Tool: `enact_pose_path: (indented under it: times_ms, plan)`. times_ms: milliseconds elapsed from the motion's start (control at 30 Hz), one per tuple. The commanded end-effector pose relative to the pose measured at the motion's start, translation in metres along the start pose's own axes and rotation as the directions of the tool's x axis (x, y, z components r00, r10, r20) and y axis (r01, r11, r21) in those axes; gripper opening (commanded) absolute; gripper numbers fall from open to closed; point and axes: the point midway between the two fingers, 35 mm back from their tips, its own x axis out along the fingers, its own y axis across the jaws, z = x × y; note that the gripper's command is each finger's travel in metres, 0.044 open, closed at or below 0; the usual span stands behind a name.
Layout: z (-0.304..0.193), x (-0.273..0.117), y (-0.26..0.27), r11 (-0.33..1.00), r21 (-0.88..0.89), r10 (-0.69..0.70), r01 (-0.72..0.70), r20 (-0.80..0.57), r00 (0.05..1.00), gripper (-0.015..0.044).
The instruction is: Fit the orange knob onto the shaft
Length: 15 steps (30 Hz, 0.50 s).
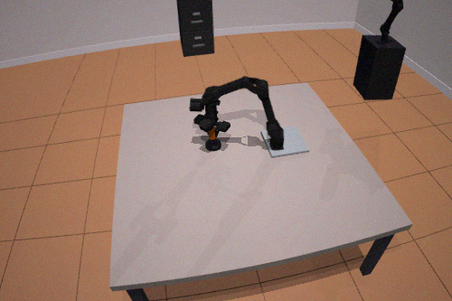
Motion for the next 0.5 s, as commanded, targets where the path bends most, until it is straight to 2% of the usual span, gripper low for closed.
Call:
enact_pose_path:
  times_ms: [0,467]
  plan:
    - [-0.0004,0.0006,-0.0002,1.000,-0.004,-0.002,0.002,-0.003,1.000,0.0000]
    - [-0.0008,-0.0031,0.0006,1.000,-0.004,-0.002,0.002,-0.003,1.000,0.0000]
